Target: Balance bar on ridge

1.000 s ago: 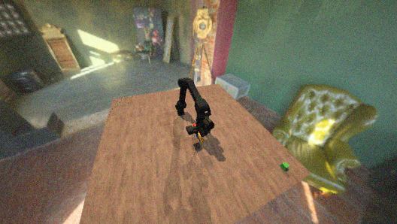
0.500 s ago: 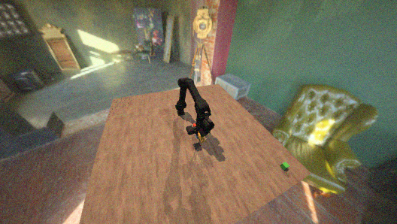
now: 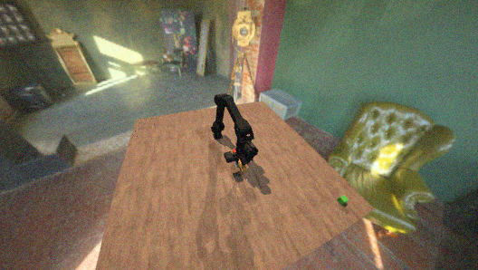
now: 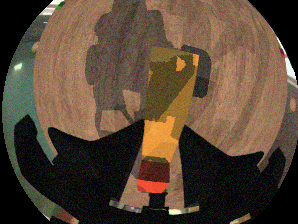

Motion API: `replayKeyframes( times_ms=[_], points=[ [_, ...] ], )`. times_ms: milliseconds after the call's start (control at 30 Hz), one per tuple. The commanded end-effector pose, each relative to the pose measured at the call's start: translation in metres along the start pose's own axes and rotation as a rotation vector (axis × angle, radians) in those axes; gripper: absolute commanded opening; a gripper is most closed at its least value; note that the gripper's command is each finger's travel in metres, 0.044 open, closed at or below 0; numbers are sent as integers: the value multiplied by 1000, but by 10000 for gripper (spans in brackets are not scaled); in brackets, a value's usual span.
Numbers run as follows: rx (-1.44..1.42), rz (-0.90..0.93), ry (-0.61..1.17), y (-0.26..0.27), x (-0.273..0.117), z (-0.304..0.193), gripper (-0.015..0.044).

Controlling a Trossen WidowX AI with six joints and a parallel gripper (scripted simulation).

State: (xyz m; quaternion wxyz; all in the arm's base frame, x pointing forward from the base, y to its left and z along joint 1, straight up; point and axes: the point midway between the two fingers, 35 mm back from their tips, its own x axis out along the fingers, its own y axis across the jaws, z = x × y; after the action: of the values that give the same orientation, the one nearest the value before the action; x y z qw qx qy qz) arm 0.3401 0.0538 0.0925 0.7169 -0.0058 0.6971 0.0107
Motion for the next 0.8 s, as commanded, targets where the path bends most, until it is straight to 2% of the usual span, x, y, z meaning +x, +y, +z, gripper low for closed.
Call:
replayKeyframes(
  times_ms=[0, 767],
  points=[
    [4, -3, -2, 0, 1, 0, 0],
    [4, -3, -1, 0, 2, 0, 0]
  ],
)
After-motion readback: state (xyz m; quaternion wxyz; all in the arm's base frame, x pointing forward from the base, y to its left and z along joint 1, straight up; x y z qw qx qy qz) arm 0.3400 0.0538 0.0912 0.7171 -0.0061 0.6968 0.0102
